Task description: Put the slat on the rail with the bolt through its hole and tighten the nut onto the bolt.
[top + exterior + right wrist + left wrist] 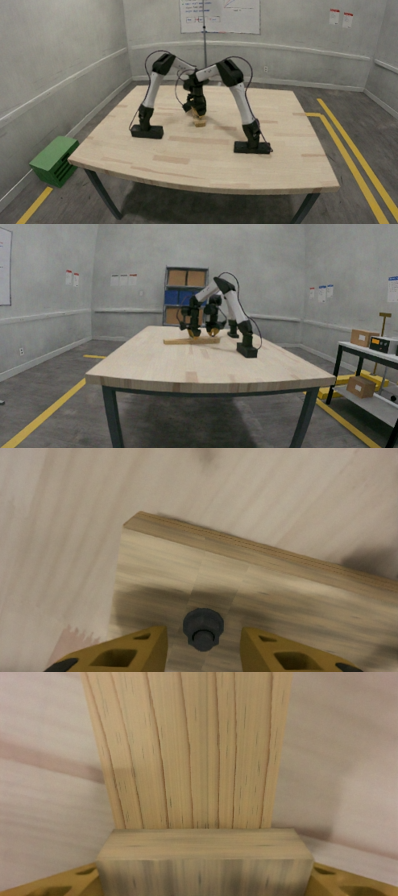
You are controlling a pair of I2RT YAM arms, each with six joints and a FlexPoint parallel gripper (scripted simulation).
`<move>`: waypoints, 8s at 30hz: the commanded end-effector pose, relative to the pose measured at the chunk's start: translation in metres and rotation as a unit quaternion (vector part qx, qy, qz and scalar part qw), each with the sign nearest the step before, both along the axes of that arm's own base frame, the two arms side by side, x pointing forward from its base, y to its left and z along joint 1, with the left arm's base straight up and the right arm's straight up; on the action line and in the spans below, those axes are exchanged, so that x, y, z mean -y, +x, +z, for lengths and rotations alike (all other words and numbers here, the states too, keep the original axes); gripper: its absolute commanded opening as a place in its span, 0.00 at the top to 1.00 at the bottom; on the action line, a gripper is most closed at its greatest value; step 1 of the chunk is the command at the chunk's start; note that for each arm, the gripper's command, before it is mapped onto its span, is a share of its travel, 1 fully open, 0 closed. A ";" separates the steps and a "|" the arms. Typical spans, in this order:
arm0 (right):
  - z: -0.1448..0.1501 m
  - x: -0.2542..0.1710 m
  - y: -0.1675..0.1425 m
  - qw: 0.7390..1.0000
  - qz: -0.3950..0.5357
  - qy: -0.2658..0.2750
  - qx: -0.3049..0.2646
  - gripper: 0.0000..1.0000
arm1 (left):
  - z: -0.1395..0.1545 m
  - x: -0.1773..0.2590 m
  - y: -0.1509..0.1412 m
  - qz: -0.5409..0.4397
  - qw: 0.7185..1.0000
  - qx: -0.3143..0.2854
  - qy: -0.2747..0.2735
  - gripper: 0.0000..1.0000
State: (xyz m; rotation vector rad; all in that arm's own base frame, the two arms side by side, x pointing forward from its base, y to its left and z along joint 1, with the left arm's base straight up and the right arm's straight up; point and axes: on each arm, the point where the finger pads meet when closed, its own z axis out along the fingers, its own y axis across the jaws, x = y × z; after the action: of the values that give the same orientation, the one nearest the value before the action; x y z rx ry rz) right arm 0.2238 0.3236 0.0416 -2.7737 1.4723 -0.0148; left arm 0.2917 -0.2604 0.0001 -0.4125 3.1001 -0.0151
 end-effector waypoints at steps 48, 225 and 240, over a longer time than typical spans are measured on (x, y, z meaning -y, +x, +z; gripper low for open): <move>-0.005 -0.003 0.000 1.000 0.006 0.006 -0.002 0.64 | 0.005 0.004 0.002 0.000 1.000 0.006 -0.007 0.33; 0.012 -0.007 0.003 0.934 -0.357 0.019 0.005 0.64 | 0.005 0.004 0.002 0.000 1.000 0.006 -0.007 0.33; 0.011 -0.007 0.003 0.934 -0.357 0.018 0.004 0.89 | 0.005 0.004 0.002 0.000 1.000 0.006 -0.007 0.33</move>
State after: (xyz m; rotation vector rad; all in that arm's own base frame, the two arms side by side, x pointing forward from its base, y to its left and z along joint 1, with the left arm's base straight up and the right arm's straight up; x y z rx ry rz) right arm 0.2241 0.3284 0.0486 -2.0551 2.3527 -0.0040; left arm 0.2916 -0.2605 0.0001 -0.4064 3.1013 -0.0155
